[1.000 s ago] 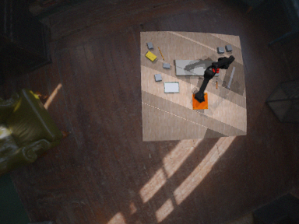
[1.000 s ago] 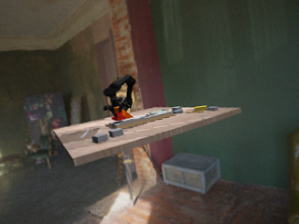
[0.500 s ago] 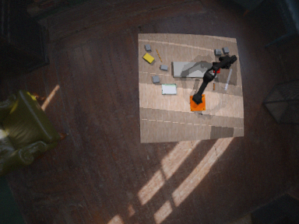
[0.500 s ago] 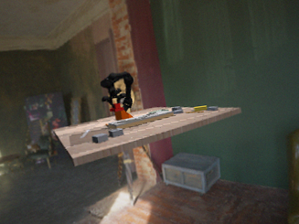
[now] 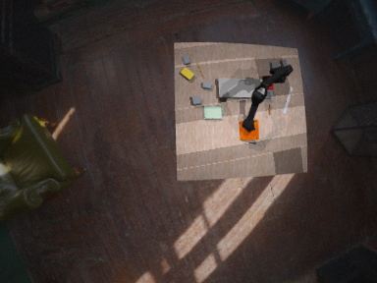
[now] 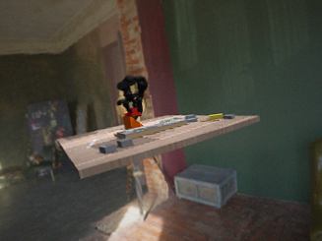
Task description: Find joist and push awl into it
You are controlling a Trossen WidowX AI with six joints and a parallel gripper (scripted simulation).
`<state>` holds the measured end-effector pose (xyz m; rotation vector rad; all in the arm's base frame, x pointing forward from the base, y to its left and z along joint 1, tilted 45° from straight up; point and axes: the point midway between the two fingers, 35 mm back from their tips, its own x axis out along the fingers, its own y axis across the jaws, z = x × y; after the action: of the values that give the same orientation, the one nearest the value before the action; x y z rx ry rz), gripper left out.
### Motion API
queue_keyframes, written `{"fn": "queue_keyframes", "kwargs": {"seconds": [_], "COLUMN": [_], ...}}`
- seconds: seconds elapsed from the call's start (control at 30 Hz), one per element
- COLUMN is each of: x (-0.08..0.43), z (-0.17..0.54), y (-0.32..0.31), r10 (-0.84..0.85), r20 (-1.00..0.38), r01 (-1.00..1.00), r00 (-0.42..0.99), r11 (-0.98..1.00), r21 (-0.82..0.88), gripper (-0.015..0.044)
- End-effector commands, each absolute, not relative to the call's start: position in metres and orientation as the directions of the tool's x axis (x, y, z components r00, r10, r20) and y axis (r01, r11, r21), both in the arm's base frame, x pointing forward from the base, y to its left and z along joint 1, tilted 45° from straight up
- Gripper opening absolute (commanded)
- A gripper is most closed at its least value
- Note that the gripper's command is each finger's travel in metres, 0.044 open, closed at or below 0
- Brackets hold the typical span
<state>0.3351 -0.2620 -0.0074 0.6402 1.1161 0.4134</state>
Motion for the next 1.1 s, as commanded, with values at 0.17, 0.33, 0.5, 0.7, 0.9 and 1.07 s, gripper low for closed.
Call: {"fn": "queue_keyframes", "kwargs": {"seconds": [0.17,0.33,0.5,0.7,0.9,1.07], "x": [0.358,0.366,0.37,0.372,0.369,0.363], "z": [0.046,0.072,0.096,0.124,0.15,0.17], "y": [-0.22,-0.195,-0.168,-0.135,-0.102,-0.074], "r10": [0.611,0.619,0.628,0.641,0.656,0.67], "r20": [-0.688,-0.683,-0.678,-0.669,-0.659,-0.649], "r01": [-0.143,-0.219,-0.295,-0.386,-0.473,-0.544], "r00": [0.391,0.387,0.382,0.376,0.368,0.36], "r11": [0.779,0.782,0.778,0.765,0.742,0.716], "r21": [0.611,0.584,0.554,0.516,0.475,0.438], "gripper": [0.0,0.0,0.0,0.0,0.0,0.0]}}
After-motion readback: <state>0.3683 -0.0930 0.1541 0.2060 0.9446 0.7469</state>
